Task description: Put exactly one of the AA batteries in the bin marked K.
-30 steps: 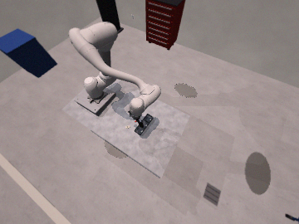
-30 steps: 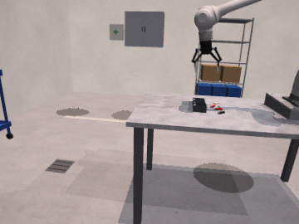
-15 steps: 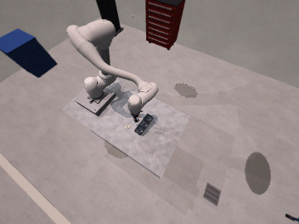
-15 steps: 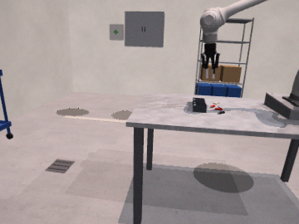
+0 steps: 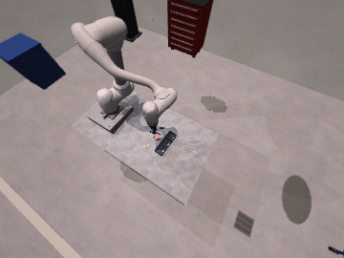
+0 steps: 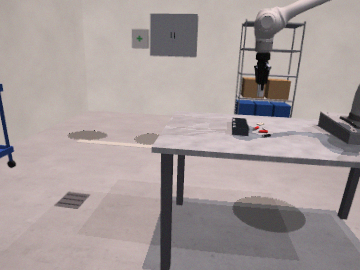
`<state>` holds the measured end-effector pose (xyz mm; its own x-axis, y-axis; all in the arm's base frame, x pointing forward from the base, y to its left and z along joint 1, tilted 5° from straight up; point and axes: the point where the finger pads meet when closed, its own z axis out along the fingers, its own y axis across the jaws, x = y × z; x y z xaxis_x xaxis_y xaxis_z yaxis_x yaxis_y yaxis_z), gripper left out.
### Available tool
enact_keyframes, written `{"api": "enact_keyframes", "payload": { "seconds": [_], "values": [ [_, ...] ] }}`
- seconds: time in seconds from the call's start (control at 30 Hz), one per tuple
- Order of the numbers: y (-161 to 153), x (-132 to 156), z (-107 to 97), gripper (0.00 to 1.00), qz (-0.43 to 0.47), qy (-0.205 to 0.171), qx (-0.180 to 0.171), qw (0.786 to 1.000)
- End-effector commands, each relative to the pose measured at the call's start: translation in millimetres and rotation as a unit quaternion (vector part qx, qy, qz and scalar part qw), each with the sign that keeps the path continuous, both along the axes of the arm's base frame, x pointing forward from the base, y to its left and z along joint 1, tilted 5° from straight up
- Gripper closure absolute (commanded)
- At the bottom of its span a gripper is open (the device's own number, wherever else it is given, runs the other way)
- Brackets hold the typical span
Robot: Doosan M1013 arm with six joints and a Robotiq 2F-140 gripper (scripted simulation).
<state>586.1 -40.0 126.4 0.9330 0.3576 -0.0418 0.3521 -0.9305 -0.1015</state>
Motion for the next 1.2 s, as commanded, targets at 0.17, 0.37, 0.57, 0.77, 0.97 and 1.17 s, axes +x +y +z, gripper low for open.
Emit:
{"api": "enact_keyframes", "payload": {
  "seconds": [0.17,0.37,0.57,0.77,0.97,1.17],
  "values": [
    [15,-16,0,0.95,-0.139,-0.003,-0.011,0.99],
    [19,-21,0,0.95,-0.19,-0.004,-0.013,0.982],
    [12,-12,-11,0.95,-0.225,-0.001,-0.015,0.974],
    [-3,7,-35,0.95,-0.225,-0.001,-0.015,0.974],
    [-24,36,-70,0.95,-0.225,-0.001,-0.015,0.974],
    [-46,64,-105,0.95,-0.225,-0.001,-0.015,0.974]
  ]
}}
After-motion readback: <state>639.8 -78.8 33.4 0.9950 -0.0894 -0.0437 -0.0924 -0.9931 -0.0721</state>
